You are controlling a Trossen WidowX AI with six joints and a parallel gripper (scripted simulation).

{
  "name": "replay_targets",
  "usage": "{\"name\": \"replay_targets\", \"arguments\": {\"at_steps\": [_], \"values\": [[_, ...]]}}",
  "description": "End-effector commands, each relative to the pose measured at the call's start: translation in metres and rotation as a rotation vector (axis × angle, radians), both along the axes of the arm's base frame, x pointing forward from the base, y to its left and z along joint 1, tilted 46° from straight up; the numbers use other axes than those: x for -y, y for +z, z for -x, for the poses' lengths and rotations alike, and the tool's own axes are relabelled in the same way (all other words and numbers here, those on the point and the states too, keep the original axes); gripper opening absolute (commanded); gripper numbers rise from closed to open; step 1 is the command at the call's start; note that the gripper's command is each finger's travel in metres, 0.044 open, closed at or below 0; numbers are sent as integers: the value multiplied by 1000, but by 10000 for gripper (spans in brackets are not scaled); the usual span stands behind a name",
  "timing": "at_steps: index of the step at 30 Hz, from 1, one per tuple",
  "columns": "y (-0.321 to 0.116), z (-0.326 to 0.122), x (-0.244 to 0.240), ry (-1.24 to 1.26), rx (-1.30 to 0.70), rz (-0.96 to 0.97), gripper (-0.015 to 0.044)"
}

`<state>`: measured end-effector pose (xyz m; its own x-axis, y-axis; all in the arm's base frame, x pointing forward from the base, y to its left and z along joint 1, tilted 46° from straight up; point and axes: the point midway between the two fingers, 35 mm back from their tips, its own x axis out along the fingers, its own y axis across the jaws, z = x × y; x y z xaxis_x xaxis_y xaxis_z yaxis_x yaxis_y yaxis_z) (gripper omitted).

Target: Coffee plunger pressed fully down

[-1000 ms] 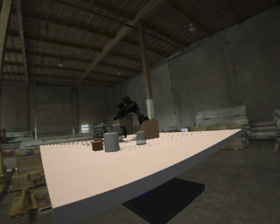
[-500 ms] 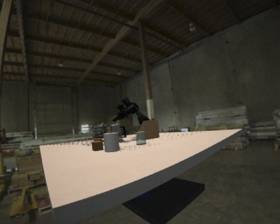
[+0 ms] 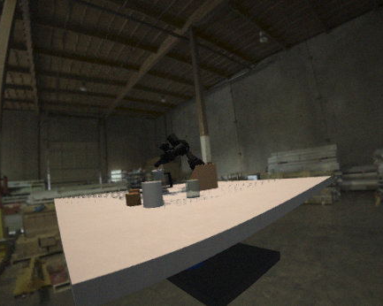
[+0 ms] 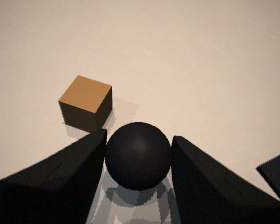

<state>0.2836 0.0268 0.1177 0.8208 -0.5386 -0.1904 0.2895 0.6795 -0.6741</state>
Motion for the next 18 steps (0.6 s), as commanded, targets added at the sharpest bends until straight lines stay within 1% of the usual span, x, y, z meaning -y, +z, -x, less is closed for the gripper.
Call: {"name": "replay_targets", "arguments": {"at_steps": [1, 18], "values": [[-3, 0, 3, -10, -15, 17, 126], [-1, 0, 0, -1, -2, 5, 126]]}}
